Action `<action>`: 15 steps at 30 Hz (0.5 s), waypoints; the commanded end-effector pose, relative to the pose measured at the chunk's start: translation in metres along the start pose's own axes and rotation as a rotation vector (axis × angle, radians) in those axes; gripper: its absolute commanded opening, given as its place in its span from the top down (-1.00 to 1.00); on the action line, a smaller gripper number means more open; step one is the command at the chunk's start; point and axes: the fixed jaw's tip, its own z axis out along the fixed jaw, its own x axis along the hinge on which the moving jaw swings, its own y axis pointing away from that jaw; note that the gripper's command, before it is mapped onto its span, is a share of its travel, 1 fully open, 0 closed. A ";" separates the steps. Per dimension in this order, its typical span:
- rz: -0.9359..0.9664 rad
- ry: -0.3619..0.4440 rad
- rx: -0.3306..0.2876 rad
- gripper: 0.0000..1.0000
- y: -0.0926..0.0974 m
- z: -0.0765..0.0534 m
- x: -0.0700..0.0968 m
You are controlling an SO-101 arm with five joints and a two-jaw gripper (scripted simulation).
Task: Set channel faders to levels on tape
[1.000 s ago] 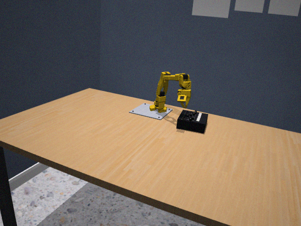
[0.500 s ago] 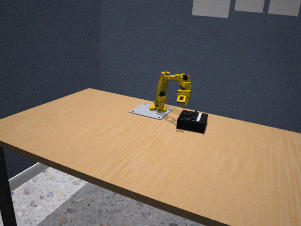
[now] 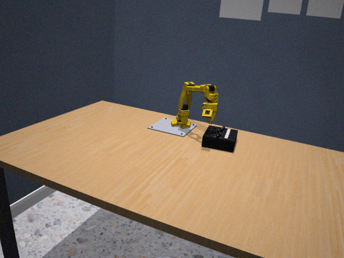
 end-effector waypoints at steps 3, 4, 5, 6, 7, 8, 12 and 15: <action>-0.002 0.036 0.044 1.00 -0.004 0.010 0.001; -0.002 0.040 0.048 1.00 -0.004 0.011 0.001; -0.002 0.043 0.053 1.00 -0.004 0.012 0.002; -0.002 0.047 0.057 1.00 -0.004 0.014 0.002; -0.002 0.051 0.062 1.00 -0.004 0.015 0.002; -0.002 0.054 0.066 1.00 -0.005 0.016 0.002; -0.001 0.063 0.077 1.00 -0.005 0.020 0.002; -0.001 0.066 0.081 1.00 -0.005 0.021 0.002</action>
